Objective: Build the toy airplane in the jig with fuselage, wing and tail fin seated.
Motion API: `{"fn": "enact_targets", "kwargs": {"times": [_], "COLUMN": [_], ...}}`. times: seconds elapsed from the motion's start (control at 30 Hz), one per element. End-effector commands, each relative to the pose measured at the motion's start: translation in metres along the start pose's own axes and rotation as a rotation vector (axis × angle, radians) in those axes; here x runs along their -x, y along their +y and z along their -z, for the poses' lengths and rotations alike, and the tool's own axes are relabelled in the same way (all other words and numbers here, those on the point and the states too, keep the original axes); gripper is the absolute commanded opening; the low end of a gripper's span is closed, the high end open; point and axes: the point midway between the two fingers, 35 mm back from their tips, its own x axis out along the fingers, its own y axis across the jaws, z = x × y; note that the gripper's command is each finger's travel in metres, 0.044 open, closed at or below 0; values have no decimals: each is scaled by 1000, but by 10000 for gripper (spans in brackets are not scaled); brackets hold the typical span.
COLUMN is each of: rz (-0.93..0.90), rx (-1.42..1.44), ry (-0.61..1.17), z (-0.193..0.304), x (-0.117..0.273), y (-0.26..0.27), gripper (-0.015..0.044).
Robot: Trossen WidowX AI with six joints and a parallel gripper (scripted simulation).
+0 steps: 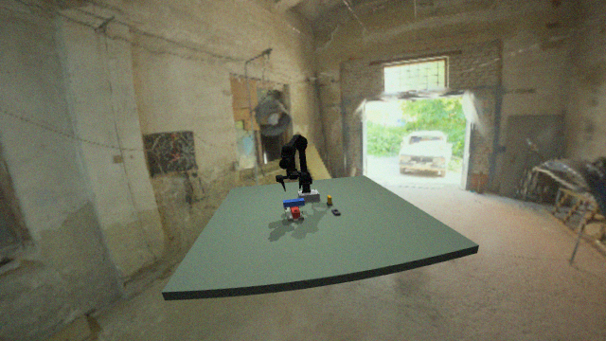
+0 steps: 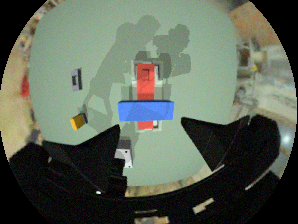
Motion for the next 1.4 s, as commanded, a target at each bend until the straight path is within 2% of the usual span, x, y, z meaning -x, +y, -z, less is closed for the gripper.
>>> {"fn": "enact_targets", "kwargs": {"times": [0.0,0.1,0.4,0.73,0.97,1.13,1.37], "rz": [5,5,2,-19,-20,-20,-20], "rx": [-35,-34,-13,-32,-34,-34,-34], "ry": [2,0,-14,3,5,5,5], "z": [0,-3,-17,28,33,33,33], "x": [0,0,3,0,-3,-55,-67], "y": [-1,8,125,245,252,253,253], "gripper": [440,440,440,440,440,440,440]}}
